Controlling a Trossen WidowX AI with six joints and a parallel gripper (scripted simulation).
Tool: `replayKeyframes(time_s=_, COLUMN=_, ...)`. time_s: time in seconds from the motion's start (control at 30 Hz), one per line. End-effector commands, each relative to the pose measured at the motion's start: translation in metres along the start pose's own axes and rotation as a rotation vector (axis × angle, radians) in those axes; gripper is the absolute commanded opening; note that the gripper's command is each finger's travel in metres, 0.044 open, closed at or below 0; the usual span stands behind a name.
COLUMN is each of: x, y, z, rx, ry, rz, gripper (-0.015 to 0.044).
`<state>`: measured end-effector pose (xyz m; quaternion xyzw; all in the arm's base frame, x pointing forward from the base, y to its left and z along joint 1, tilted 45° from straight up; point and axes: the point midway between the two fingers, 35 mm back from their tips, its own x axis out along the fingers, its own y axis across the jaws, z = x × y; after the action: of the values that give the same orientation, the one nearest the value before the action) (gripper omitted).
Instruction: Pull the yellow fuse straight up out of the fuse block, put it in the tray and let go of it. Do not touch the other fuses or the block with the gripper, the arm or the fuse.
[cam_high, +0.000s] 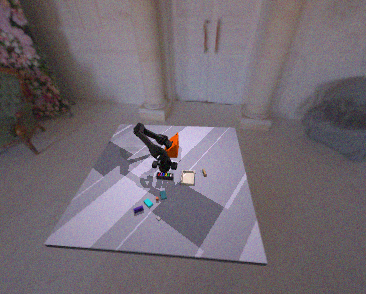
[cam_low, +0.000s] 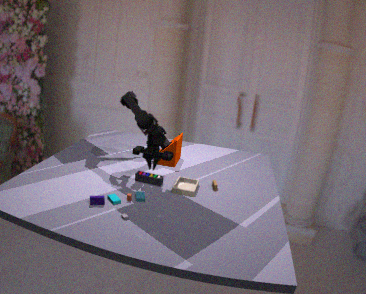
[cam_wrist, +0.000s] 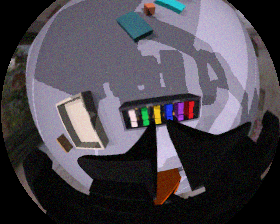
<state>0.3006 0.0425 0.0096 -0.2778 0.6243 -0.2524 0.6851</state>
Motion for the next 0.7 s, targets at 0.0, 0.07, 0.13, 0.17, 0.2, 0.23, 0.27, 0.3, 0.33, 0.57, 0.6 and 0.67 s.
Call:
replayKeyframes(time_s=0.0, x=0.005, y=-0.001, z=0.000, rx=-0.004, ry=0.000, rz=-0.006, gripper=0.0070)
replayKeyframes(time_s=0.07, x=0.007, y=-0.001, z=0.000, rx=-0.004, ry=0.000, rz=-0.006, gripper=0.0070)
replayKeyframes(time_s=0.13, x=0.009, y=-0.001, z=0.000, rx=-0.004, ry=0.000, rz=-0.006, gripper=0.0070)
replayKeyframes(time_s=0.17, x=0.009, y=-0.001, z=0.000, rx=-0.004, ry=0.000, rz=-0.006, gripper=0.0070)
replayKeyframes(time_s=0.2, x=0.010, y=-0.001, z=0.000, rx=-0.004, ry=0.000, rz=-0.006, gripper=0.0070)
replayKeyframes(time_s=0.23, x=0.011, y=-0.001, z=0.000, rx=-0.004, ry=0.000, rz=-0.006, gripper=0.0070)
replayKeyframes(time_s=0.27, x=0.012, y=-0.001, z=-0.001, rx=-0.004, ry=0.000, rz=-0.006, gripper=0.0070)
replayKeyframes(time_s=0.3, x=0.013, y=-0.001, z=-0.001, rx=-0.004, ry=0.000, rz=-0.006, gripper=0.0070)
replayKeyframes(time_s=0.33, x=0.014, y=-0.001, z=-0.001, rx=-0.004, ry=0.000, rz=-0.006, gripper=0.0070)
replayKeyframes(time_s=0.57, x=0.021, y=-0.002, z=-0.001, rx=-0.004, ry=0.000, rz=-0.007, gripper=0.0070)
replayKeyframes(time_s=0.6, x=0.022, y=-0.002, z=-0.001, rx=-0.004, ry=0.000, rz=-0.007, gripper=0.0070)
replayKeyframes(time_s=0.67, x=0.024, y=-0.002, z=-0.001, rx=-0.004, ry=0.000, rz=-0.007, gripper=0.0070)
